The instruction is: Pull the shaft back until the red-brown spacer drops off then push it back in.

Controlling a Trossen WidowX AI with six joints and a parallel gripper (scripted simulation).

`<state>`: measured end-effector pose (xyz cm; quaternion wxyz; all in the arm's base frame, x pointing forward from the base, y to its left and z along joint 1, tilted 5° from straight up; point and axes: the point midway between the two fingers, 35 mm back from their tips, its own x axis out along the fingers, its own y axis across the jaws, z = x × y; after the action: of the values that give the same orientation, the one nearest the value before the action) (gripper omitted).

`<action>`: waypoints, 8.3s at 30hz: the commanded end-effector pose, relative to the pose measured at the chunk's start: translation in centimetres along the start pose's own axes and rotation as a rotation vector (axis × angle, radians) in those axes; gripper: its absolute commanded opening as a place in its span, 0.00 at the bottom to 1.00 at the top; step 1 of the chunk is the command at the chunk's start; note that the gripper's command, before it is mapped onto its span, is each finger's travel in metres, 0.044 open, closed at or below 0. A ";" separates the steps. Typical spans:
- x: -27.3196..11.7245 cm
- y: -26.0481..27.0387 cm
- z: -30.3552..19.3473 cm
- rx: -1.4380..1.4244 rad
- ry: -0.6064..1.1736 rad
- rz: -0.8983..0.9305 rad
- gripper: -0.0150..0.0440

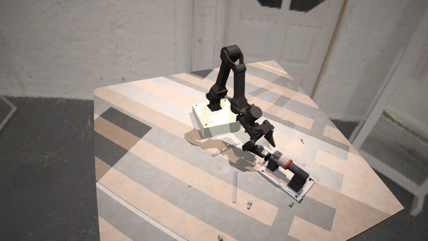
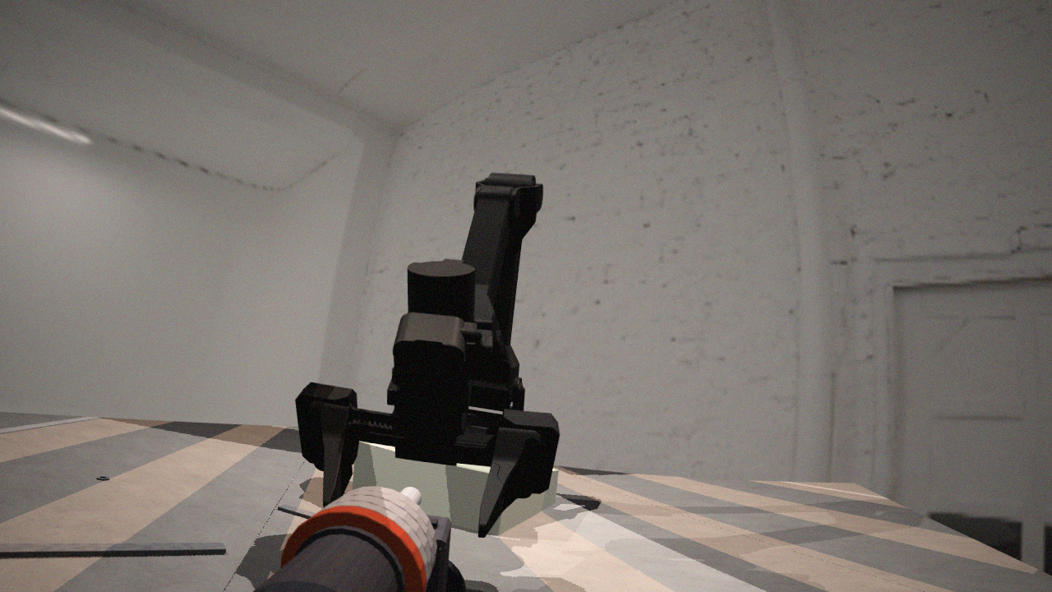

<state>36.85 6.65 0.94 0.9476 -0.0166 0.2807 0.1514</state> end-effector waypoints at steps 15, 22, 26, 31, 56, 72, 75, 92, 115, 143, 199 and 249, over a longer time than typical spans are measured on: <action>0.5 0.0 0.1 0.004 -0.002 -0.003 1.00; 1.6 0.0 0.1 0.004 -0.002 -0.003 1.00; 1.8 0.0 0.1 0.004 -0.002 -0.003 1.00; 1.6 0.0 -0.1 0.000 0.002 0.000 0.82; 1.2 0.0 -0.3 0.004 -0.002 -0.003 0.25; 0.4 0.0 -0.8 0.004 -0.001 -0.003 0.25; 0.2 0.0 -0.9 0.004 -0.001 -0.003 0.25; 0.1 0.0 -1.0 0.004 -0.001 -0.003 0.25; -0.2 0.0 -1.1 0.004 -0.001 -0.003 0.25; -0.5 0.0 -1.3 0.004 0.000 -0.003 0.25; -1.1 0.0 -1.7 0.004 0.000 -0.003 0.25; -1.6 0.0 -2.0 0.004 0.001 -0.003 0.25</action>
<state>34.62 5.99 0.19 0.9484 -0.0139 0.2801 0.1482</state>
